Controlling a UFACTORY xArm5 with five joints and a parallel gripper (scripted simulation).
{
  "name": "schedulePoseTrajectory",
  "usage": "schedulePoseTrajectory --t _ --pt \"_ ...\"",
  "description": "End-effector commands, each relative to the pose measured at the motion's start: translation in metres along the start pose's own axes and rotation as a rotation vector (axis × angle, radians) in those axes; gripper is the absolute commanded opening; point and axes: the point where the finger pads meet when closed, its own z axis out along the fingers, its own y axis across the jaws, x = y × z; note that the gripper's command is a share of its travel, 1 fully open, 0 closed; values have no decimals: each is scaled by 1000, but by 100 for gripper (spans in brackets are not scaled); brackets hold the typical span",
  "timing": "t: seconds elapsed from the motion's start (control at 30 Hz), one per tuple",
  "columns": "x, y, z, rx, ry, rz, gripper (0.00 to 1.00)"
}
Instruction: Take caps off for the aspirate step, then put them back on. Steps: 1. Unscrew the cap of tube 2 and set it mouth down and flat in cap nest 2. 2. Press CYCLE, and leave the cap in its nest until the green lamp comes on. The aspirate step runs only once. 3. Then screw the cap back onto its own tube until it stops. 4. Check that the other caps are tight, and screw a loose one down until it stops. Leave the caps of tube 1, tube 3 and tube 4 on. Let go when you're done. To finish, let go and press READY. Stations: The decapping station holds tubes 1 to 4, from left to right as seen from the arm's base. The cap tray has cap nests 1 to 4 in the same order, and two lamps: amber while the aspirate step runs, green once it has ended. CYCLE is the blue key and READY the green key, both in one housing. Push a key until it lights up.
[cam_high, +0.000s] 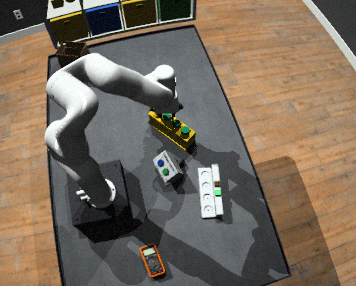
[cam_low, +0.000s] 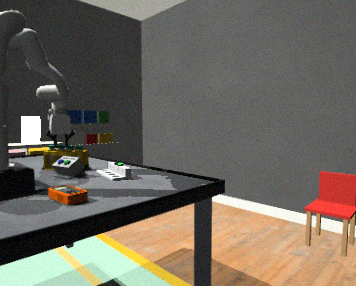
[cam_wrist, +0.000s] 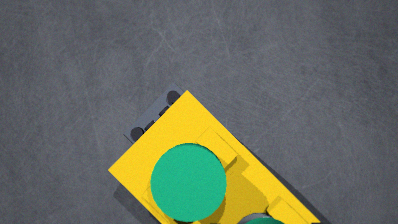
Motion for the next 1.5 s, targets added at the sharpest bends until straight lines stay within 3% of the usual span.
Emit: schedulePoseTrajectory --t 0.0,0.07,0.2,0.4,0.47,0.9,0.97,1.2,1.47 --pt "1 1 -2 -6 1 1 46" --pt "1 1 -2 -6 1 1 46" --pt "1 1 -2 -5 0 -299 46" --pt "1 1 -2 -5 0 -452 46" --pt "1 1 -2 -5 -1 -618 46" --pt "1 1 -2 -5 -2 -1173 46" --pt "1 1 -2 -5 -2 -1173 46" --pt "1 1 -2 -5 -3 -1540 46" --pt "1 1 -2 -5 -3 -1570 46"
